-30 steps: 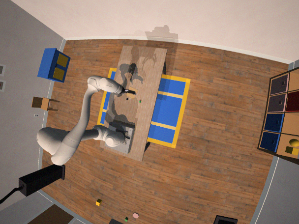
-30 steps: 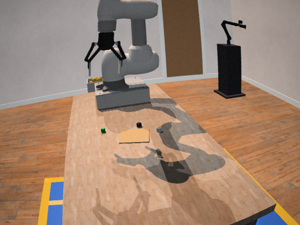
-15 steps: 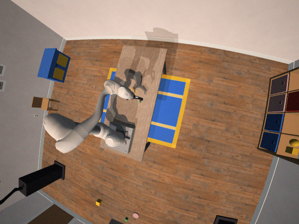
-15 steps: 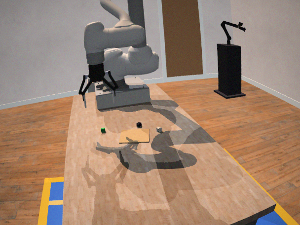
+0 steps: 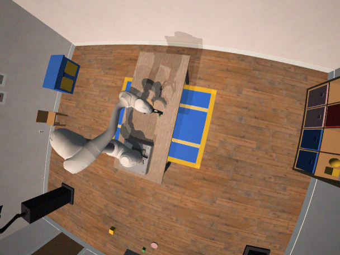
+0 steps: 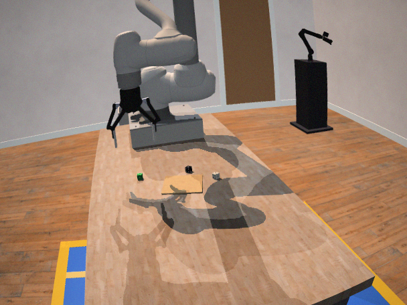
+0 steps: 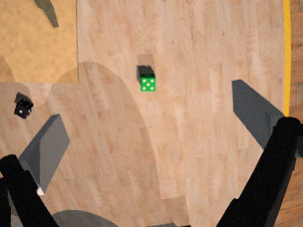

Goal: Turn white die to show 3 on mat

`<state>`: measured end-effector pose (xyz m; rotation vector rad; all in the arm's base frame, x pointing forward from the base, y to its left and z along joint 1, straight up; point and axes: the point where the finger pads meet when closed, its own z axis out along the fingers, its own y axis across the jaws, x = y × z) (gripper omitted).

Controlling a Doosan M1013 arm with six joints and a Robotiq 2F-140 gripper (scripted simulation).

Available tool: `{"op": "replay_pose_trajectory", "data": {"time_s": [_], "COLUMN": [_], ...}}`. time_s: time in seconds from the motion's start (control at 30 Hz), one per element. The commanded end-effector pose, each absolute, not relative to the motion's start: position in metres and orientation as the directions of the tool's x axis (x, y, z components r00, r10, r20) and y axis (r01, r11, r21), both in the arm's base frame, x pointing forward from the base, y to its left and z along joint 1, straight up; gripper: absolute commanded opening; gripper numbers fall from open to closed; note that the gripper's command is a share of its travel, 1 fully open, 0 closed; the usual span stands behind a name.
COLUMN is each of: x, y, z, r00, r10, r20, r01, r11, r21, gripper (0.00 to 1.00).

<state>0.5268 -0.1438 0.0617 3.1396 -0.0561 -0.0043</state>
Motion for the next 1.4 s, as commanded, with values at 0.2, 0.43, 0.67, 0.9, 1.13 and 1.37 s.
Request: {"op": "replay_pose_trajectory", "data": {"time_s": [0.2,0.43,0.67,0.9,1.13,1.37], "x": [0.527,0.527,0.527,0.527,0.527,0.527], "y": [-0.144,-0.144,-0.144,-0.144,-0.144,-0.144], "z": [0.028,-0.018,-0.031,-0.031,-0.031,-0.031], "r00": [0.999,0.999,0.999,0.999,0.999,0.999], "r10": [-0.036,-0.036,-0.036,-0.036,-0.036,-0.036], "r20": [-0.003,-0.003,-0.003,-0.003,-0.003,-0.003], "r01": [-0.036,-0.036,-0.036,-0.036,-0.036,-0.036], "r11": [-0.999,-0.999,-0.999,-0.999,-0.999,-0.999], "r21": [0.001,0.001,0.001,0.001,0.001,0.001], "gripper": [1.0,1.0,1.0,1.0,1.0,1.0]}}
